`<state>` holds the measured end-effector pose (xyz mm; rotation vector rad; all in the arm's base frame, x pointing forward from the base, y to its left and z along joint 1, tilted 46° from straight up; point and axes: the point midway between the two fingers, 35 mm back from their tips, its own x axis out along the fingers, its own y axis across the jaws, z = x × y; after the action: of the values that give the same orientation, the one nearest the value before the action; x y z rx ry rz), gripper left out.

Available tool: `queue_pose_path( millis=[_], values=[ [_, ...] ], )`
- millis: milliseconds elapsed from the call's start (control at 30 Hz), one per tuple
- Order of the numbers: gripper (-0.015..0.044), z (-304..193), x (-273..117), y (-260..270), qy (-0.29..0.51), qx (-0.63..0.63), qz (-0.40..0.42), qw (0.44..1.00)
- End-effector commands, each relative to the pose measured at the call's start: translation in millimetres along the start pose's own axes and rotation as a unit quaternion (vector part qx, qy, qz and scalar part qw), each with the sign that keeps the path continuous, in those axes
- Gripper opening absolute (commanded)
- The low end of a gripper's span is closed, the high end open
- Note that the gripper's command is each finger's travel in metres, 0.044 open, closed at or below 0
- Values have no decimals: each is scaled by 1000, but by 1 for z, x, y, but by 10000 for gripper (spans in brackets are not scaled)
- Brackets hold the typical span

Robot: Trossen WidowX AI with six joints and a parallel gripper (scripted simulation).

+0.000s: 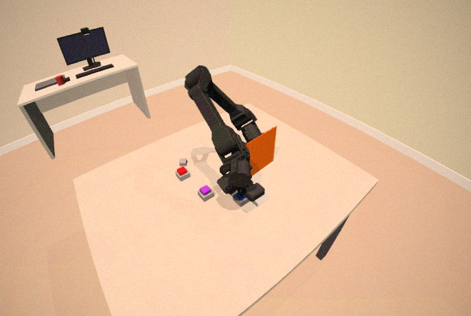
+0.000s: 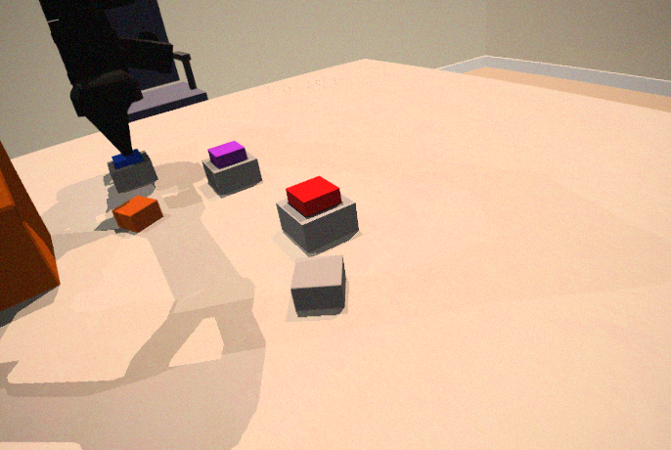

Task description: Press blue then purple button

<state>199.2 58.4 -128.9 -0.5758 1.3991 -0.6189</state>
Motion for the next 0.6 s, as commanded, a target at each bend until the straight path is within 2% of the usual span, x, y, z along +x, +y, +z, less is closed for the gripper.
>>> queue_pose_path(
  millis=[0, 400, 567],
  values=[
    [20, -3, 2, -2, 1, -5, -4, 1000],
    [20, -3, 2, -2, 1, -5, -4, 1000],
    [20, -3, -32, -2, 2, -6, -3, 1000]
  ],
)
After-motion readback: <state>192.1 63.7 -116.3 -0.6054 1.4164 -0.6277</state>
